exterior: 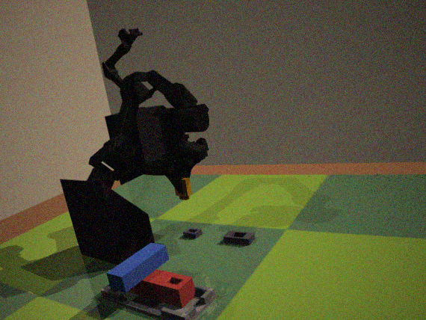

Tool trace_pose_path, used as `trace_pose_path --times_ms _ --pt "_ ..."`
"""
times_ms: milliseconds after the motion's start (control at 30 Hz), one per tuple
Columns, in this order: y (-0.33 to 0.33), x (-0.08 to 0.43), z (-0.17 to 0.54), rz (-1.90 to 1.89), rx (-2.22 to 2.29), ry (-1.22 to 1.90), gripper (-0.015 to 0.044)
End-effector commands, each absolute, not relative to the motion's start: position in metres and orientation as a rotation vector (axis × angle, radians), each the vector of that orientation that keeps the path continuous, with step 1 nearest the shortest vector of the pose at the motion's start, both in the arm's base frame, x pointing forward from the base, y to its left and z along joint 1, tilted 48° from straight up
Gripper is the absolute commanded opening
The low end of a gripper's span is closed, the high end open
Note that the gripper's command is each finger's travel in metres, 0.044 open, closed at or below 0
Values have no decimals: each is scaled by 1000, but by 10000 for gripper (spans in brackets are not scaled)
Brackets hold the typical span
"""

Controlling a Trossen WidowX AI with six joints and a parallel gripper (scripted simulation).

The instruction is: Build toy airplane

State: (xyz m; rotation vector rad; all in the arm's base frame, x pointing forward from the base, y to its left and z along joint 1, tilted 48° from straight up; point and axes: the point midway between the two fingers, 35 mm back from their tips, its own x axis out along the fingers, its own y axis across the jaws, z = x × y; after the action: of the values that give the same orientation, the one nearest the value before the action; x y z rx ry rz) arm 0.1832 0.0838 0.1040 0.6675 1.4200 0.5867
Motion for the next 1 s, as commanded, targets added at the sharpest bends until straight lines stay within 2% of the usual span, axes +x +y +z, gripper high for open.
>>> trace_pose_path --times_ms 0,333,967 --pt "78 181 114 600 674 1411 0" --pt "69 180 125 606 689 1408 0" --pt "46 216 105 554 702 1449 0"
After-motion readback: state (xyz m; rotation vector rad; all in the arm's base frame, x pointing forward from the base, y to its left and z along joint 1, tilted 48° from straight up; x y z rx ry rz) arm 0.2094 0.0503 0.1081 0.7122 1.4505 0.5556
